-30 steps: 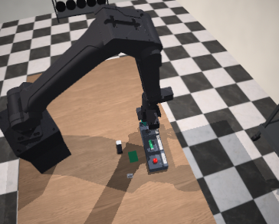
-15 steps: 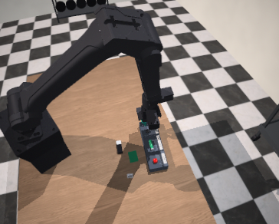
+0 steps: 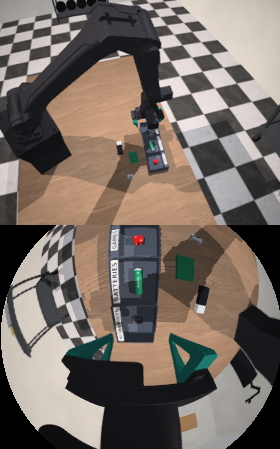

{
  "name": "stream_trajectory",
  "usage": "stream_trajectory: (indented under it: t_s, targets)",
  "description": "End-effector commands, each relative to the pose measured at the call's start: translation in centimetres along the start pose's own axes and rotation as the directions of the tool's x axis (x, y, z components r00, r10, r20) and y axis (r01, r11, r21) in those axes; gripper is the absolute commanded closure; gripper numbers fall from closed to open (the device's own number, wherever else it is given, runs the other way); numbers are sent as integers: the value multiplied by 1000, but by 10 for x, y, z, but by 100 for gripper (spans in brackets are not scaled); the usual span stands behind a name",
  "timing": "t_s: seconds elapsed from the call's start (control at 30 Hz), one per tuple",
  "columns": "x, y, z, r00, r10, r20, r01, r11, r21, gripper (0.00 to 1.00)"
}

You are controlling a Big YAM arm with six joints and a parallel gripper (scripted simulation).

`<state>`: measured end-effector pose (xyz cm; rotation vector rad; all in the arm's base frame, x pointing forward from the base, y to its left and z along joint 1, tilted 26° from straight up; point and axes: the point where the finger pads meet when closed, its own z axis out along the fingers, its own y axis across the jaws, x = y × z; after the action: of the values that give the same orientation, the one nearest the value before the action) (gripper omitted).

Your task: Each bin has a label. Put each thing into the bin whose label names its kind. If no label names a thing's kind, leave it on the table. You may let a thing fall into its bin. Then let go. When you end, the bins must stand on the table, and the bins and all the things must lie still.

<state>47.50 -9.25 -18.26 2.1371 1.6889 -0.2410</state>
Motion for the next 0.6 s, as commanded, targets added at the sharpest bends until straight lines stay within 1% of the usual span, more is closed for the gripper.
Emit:
stream_trajectory:
  t_s: [0.0,0.27,0.33,0.37,0.4,0.43,0.57]
  targets:
    - [4,9,-30,1000,3,-3,-3,1000,-28,0]
    - [4,8,-61,1000,5,-4,-5,1000,-28,0]
    - [4,8,-61,1000,5,-4,-5,1000,-28,0]
    - [-6,0,-52,1000,21,6,-21,1000,2,0]
    - [-1,8,-68,1000,13,-2,-13,1000,-24,0]
    - [4,7,-74,1000,3,-4,-4,1000,-28,0]
    - [4,7,-90,1000,4,-5,-4,1000,-29,0]
